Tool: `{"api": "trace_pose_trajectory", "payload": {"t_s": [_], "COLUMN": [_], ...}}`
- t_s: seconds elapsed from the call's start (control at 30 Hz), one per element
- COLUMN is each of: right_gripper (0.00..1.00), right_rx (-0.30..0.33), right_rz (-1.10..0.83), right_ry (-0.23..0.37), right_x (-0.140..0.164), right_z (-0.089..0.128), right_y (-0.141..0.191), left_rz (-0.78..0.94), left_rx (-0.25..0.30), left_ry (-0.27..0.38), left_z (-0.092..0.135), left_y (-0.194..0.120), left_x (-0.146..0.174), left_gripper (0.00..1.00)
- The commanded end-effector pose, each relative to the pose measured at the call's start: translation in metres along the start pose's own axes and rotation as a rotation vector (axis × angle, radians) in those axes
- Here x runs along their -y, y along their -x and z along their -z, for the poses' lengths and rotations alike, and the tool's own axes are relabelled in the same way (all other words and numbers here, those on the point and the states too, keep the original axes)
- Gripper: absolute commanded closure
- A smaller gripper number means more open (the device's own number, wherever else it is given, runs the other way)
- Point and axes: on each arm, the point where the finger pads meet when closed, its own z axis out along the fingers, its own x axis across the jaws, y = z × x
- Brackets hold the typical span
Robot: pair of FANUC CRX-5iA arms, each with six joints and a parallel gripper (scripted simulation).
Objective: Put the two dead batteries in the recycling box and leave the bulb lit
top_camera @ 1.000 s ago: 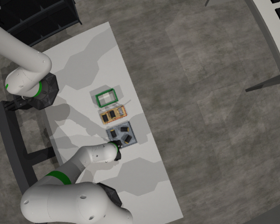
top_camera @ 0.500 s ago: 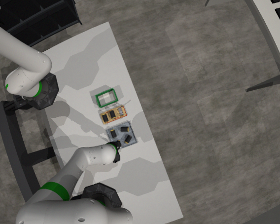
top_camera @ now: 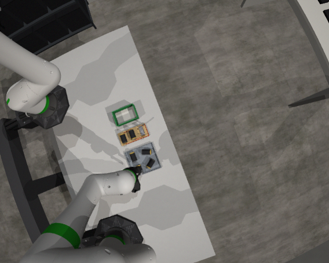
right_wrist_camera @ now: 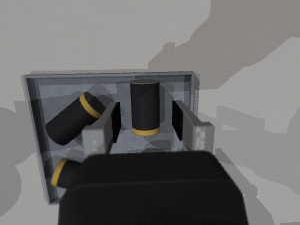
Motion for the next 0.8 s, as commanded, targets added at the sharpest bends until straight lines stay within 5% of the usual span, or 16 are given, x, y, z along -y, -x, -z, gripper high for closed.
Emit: {"api": "trace_pose_trajectory", "payload": {"t_s": [0.0,0.2,0.43,0.67,0.77], "right_gripper": [0.10,0.10,0.10,0.10,0.10], "right_rx": [0.001,0.001,0.001,0.001,0.001], "right_rz": [0.000,0.000,0.000,0.000,0.000], "right_ry": [0.001,0.001,0.001,0.001,0.001], "right_x": [-0.001,-0.001,-0.002,-0.027,-0.030], "right_z": [0.009,0.058,0.059,0.059,0.059], "right_y": [0.000,0.000,0.003,0.083,0.093], "left_rz": [0.000,0.000,0.000,0.000,0.000], "left_rx": [0.000,0.000,0.000,0.000,0.000], "left_ry": [0.002,0.002,0.002,0.002,0.002], "left_z": [0.001,0.001,0.001,0.001,0.001], "left_y": [0.000,0.000,0.000,0.000,0.000], "left_x": [0.000,0.000,0.000,0.000,0.000], "left_gripper": [0.00,0.00,0.00,0.00,0.00]}}
